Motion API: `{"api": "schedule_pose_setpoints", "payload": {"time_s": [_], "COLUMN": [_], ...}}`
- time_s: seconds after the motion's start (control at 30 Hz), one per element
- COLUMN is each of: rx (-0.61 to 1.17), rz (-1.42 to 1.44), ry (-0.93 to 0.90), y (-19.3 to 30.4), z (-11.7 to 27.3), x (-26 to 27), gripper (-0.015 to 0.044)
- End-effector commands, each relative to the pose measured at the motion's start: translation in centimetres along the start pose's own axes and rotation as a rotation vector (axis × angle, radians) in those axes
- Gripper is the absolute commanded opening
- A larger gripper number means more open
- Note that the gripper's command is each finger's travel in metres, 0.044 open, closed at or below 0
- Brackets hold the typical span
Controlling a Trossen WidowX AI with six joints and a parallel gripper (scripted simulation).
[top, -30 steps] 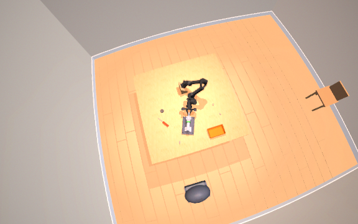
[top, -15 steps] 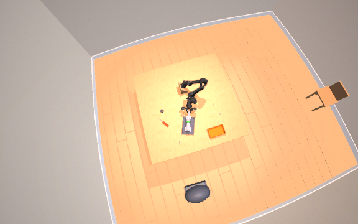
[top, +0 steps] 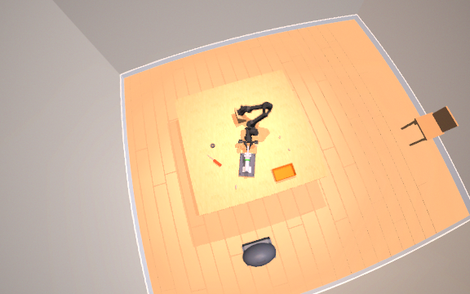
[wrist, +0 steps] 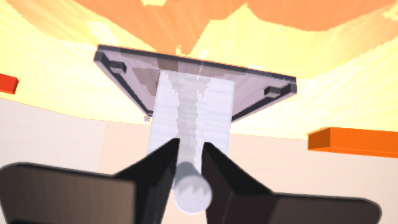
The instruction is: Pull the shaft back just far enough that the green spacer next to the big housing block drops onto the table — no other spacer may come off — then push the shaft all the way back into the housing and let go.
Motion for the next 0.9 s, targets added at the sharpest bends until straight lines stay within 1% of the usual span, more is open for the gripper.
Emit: {"api": "schedule_pose_setpoints", "payload": {"time_s": [0.0, 0.87], "rx": [0.0, 0.0], "rz": [-0.006, -0.006], "ry": [-0.003, -0.003], "y": [-0.07, -0.2], "z": [0.11, 0.33], "x": [0.08, 0.11], "gripper": [0.0, 0.0]}}
Point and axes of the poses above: the point midway between the two fingers, 35 mm back from their tips, its own z axis back along the fingers, its own x axis across the jaws, y = z × x, the point moved 5 cm from there along z, back along the fingers, and after that the axes turned 13 degrees about -z, right-handed, at the moved point
